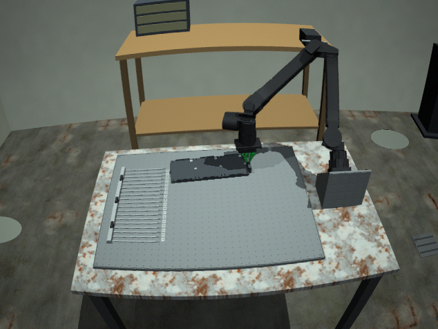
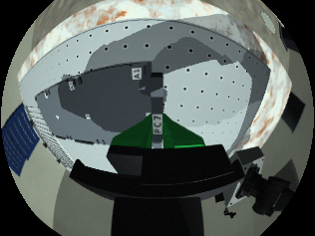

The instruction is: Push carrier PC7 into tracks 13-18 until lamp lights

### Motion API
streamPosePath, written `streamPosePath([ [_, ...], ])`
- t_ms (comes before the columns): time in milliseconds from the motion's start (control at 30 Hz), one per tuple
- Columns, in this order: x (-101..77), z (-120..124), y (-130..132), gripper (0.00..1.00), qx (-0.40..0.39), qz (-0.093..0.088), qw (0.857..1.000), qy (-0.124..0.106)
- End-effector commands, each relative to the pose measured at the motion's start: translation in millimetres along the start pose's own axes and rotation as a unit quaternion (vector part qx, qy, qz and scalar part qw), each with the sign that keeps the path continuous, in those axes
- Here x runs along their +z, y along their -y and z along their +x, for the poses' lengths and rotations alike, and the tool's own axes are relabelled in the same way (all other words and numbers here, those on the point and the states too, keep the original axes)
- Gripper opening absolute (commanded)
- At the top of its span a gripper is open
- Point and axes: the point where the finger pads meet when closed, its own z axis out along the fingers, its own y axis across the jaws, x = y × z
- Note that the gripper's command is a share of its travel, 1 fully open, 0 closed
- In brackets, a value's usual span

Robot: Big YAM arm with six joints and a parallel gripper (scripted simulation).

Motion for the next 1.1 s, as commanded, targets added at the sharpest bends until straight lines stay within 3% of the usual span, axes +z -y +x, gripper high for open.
streamPosePath([
  [0, -0.4, -12, -7, 0.00, 0.052, -0.007, 0.999, 0.009],
  [867, -5.8, -8, -9, 0.00, 0.038, -0.010, 0.999, 0.007],
  [1067, -2.8, 6, -9, 0.00, 0.034, -0.009, 0.999, 0.006],
])
